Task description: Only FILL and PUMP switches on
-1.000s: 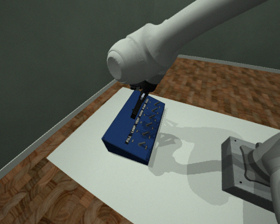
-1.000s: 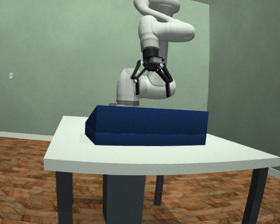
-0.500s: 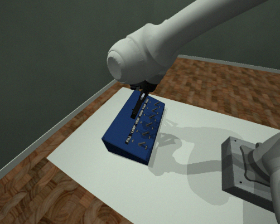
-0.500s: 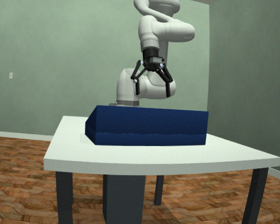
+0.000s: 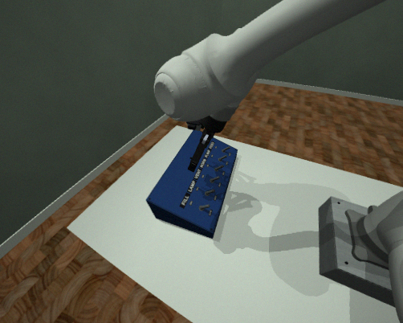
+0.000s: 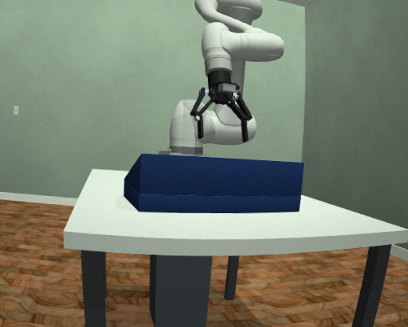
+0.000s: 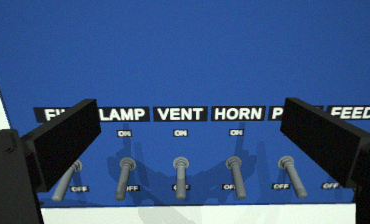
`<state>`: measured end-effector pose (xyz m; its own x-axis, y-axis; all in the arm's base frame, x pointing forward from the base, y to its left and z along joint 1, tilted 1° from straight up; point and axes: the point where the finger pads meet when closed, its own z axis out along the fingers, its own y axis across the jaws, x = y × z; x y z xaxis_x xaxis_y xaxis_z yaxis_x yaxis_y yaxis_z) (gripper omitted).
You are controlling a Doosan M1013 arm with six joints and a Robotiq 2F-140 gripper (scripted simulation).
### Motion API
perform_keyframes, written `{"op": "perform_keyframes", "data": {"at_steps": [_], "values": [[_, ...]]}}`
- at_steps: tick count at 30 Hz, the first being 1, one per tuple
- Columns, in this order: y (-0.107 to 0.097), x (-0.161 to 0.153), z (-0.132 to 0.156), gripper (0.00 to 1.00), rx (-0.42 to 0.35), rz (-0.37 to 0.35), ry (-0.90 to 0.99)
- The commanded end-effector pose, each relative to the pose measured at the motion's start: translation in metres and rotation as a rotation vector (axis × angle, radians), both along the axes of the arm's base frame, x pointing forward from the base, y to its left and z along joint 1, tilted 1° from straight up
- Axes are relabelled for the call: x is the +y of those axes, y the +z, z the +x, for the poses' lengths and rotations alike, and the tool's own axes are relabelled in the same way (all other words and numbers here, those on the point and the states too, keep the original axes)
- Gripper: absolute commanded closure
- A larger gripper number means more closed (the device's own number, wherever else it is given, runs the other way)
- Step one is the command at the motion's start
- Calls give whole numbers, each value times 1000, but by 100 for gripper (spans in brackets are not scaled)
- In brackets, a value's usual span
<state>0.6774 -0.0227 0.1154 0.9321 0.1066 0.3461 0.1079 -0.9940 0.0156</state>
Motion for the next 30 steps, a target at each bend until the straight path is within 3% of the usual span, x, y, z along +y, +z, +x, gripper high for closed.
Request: {"op": "perform_keyframes", "data": {"at_steps": [1,11,30], "values": [[1,0,0,0,-1,0,0],[1,-9,1,0,-1,0,0],[2,-64,7,0,-1,0,0]]}}
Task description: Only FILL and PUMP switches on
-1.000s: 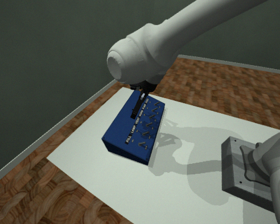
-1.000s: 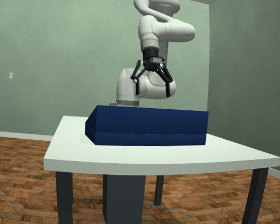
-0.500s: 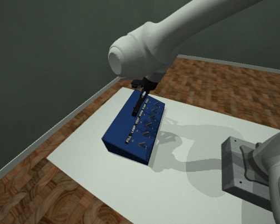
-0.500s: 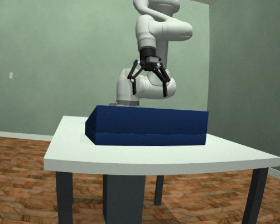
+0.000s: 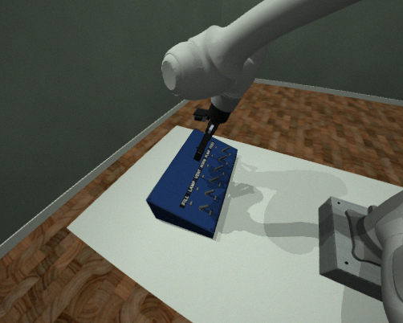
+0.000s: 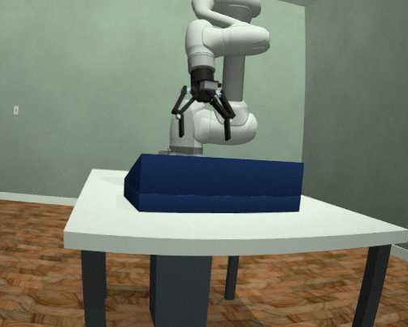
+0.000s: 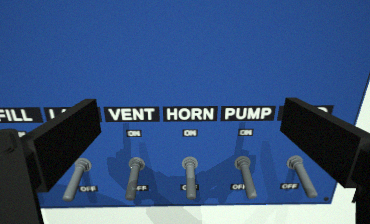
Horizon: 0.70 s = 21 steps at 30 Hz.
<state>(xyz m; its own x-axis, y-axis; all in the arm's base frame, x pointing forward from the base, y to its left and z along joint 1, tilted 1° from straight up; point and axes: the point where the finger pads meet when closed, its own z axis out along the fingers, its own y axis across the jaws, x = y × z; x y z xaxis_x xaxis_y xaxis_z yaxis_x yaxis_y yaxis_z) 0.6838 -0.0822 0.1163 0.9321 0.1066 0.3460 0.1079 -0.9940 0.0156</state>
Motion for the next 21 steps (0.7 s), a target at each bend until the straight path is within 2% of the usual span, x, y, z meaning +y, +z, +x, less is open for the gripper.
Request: {"op": "perform_keyframes", "data": {"at_steps": [1,21], "values": [[1,-6,1,0,-1,0,0],[1,-12,2,0,-1,0,0]]}}
